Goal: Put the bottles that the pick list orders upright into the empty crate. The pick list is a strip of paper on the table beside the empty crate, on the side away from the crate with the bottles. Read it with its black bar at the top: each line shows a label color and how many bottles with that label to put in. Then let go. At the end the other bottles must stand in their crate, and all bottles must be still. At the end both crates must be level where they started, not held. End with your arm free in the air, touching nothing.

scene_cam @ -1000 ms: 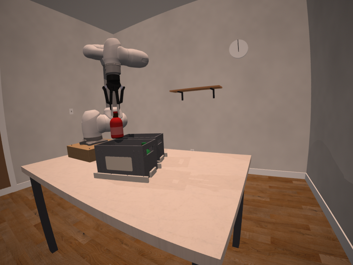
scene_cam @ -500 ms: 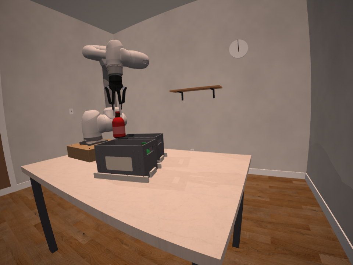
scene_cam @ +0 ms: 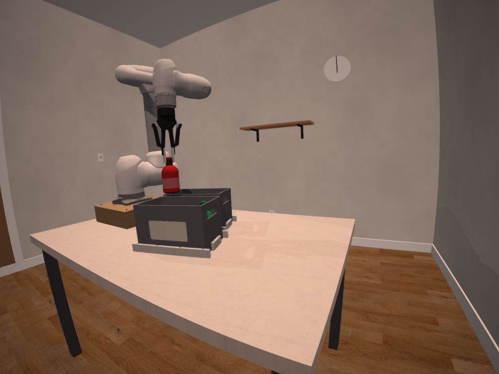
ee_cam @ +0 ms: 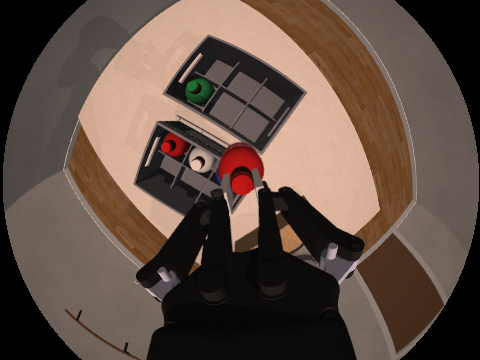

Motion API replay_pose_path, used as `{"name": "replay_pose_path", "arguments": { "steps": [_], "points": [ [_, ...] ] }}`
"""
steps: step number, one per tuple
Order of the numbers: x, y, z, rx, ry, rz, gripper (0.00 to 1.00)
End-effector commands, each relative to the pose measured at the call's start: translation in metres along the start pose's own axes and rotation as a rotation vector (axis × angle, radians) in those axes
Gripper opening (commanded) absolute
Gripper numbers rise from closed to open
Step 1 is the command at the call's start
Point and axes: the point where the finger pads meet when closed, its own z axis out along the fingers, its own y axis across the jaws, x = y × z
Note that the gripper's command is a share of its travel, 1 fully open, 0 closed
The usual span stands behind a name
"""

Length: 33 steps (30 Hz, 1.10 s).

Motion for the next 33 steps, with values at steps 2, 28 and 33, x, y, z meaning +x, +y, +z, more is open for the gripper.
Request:
{"name": "replay_pose_path", "arguments": {
  "steps": [2, 28, 33],
  "points": [
    [-0.005, -0.004, 0.000, 0.000, 0.000, 0.000, 0.00],
    [-0.041, -0.035, 0.000, 0.000, 0.000, 0.000, 0.00],
    [-0.046, -0.039, 0.000, 0.000, 0.000, 0.000, 0.00]
  ]
}}
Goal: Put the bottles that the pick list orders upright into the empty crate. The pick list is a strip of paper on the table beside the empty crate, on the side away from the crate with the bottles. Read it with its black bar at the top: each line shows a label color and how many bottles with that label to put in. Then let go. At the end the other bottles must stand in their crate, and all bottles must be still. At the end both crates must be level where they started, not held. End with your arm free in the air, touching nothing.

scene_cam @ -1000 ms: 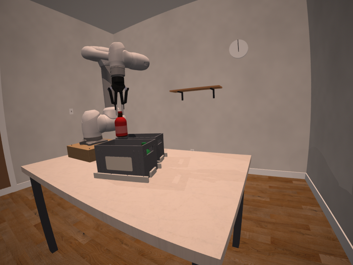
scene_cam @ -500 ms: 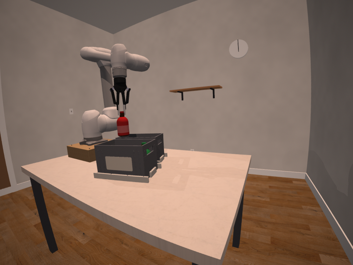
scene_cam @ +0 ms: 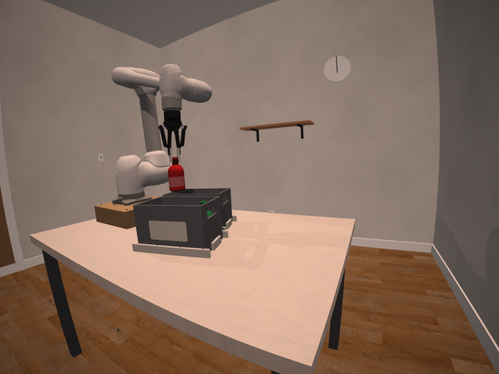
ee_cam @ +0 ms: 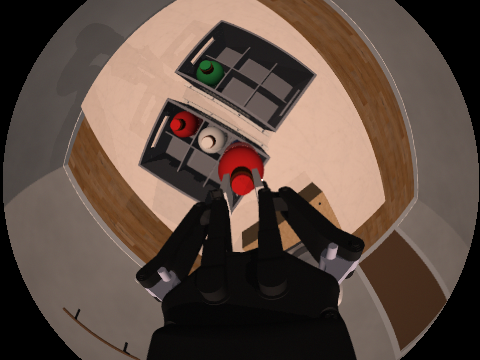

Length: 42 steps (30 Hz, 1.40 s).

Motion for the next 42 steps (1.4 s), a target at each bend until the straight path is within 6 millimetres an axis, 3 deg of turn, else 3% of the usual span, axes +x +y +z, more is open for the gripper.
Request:
{"name": "replay_pose_path", "arguments": {
  "steps": [1, 42],
  "points": [
    [-0.002, -0.002, 0.000, 0.000, 0.000, 0.000, 0.00],
    [-0.059, -0.049, 0.000, 0.000, 0.000, 0.000, 0.00]
  ]
}}
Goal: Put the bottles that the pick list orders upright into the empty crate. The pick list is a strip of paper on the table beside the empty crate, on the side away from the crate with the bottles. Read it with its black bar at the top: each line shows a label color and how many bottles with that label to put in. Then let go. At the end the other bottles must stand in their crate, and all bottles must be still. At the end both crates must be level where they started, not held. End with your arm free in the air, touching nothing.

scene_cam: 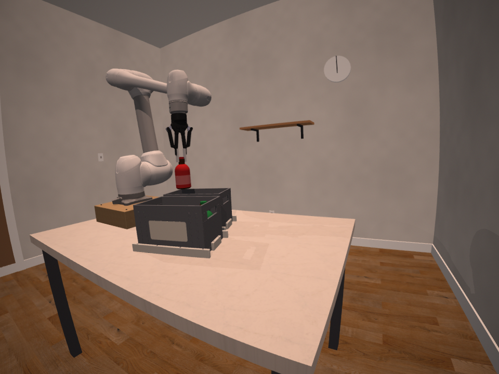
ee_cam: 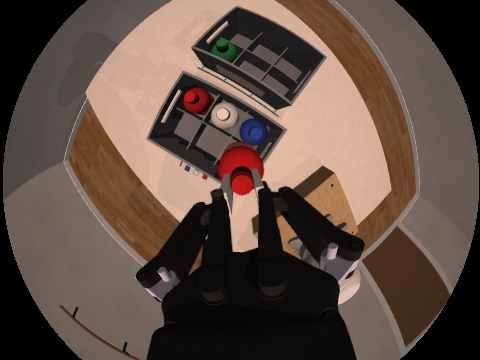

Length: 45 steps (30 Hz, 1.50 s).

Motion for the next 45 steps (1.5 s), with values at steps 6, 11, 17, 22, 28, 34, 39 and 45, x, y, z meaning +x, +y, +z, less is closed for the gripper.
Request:
{"name": "replay_pose_path", "arguments": {
  "steps": [6, 11, 17, 22, 28, 34, 39, 45],
  "points": [
    [-0.012, -0.010, 0.000, 0.000, 0.000, 0.000, 0.00],
    [-0.018, -0.015, 0.000, 0.000, 0.000, 0.000, 0.00],
    [-0.022, -0.017, 0.000, 0.000, 0.000, 0.000, 0.00],
    [-0.022, -0.017, 0.000, 0.000, 0.000, 0.000, 0.00],
    [-0.022, -0.016, 0.000, 0.000, 0.000, 0.000, 0.00],
    [-0.022, -0.016, 0.000, 0.000, 0.000, 0.000, 0.00],
    [-0.022, -0.016, 0.000, 0.000, 0.000, 0.000, 0.00],
    [-0.022, -0.016, 0.000, 0.000, 0.000, 0.000, 0.00]
  ]
}}
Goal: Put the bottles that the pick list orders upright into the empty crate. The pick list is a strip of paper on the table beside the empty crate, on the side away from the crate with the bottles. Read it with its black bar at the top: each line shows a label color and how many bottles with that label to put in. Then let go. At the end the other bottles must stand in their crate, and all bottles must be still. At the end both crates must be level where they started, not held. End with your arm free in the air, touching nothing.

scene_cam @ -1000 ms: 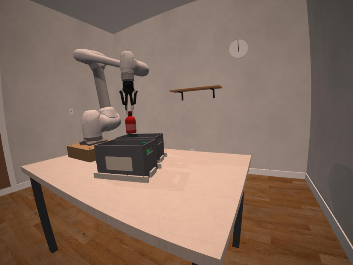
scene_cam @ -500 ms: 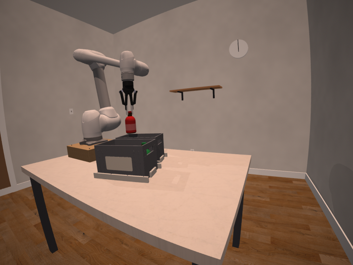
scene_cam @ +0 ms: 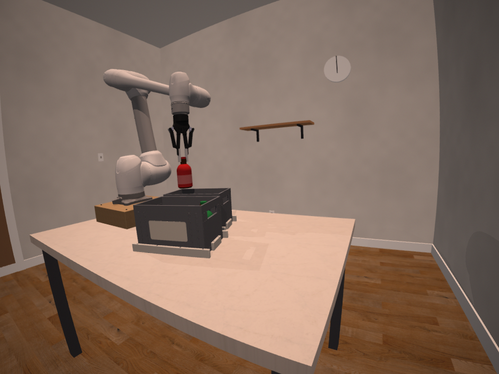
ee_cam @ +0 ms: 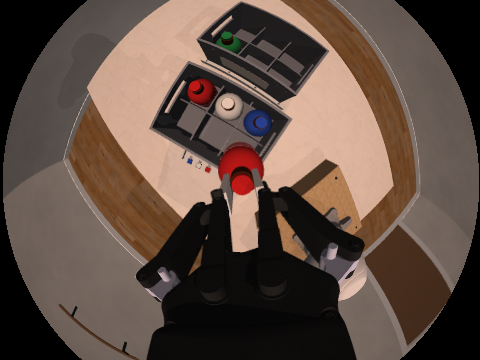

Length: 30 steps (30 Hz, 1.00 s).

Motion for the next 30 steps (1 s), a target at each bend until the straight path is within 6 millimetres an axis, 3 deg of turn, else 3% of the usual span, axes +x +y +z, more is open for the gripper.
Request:
{"name": "replay_pose_path", "arguments": {
  "steps": [1, 20, 30],
  "points": [
    [0.000, 0.000, 0.000, 0.000, 0.000, 0.000, 0.00],
    [0.000, 0.000, 0.000, 0.000, 0.000, 0.000, 0.00],
    [0.000, 0.001, 0.010, 0.000, 0.000, 0.000, 0.00]
  ]
}}
